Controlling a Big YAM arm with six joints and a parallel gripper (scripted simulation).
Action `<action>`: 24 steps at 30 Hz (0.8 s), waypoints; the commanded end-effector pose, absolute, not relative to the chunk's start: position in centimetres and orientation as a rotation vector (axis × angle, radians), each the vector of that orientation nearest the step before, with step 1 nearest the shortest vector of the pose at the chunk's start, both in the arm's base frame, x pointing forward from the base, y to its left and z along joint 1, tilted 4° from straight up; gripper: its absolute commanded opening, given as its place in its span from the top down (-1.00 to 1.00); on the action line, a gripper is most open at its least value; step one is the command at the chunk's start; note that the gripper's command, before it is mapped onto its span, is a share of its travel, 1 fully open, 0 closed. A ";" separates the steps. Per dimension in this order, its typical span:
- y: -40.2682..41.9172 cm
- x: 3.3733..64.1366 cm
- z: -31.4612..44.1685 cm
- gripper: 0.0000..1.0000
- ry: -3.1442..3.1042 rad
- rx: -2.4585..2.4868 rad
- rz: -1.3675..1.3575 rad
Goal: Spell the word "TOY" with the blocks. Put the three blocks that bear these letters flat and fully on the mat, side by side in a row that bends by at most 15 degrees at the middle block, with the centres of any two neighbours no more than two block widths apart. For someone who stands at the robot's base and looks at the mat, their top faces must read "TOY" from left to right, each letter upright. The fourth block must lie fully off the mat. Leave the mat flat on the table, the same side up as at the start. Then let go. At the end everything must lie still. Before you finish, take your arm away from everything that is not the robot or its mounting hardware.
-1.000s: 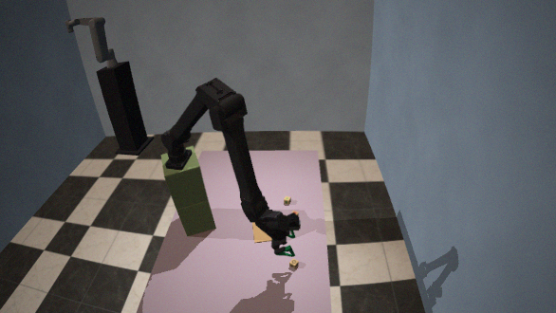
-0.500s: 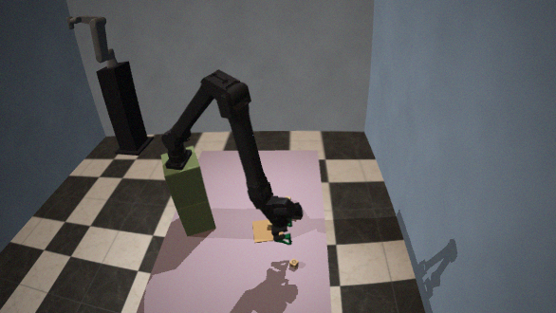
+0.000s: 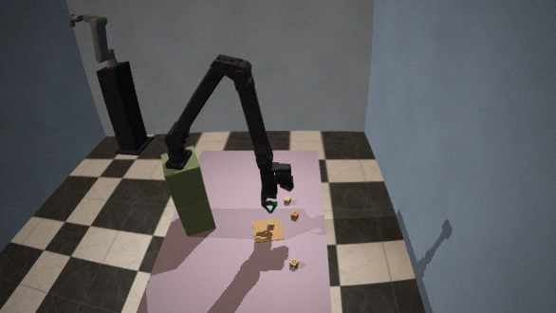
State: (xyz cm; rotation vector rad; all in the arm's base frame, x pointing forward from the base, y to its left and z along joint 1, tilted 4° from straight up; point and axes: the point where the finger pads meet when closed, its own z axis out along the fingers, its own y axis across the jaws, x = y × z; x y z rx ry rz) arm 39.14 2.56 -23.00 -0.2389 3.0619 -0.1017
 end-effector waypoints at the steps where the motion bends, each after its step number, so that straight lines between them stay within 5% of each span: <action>1: 3.3 38.9 -23.4 -1.00 3.099 -0.135 -0.102; 24: 2.7 39.3 -23.5 -1.00 3.083 -0.208 -0.104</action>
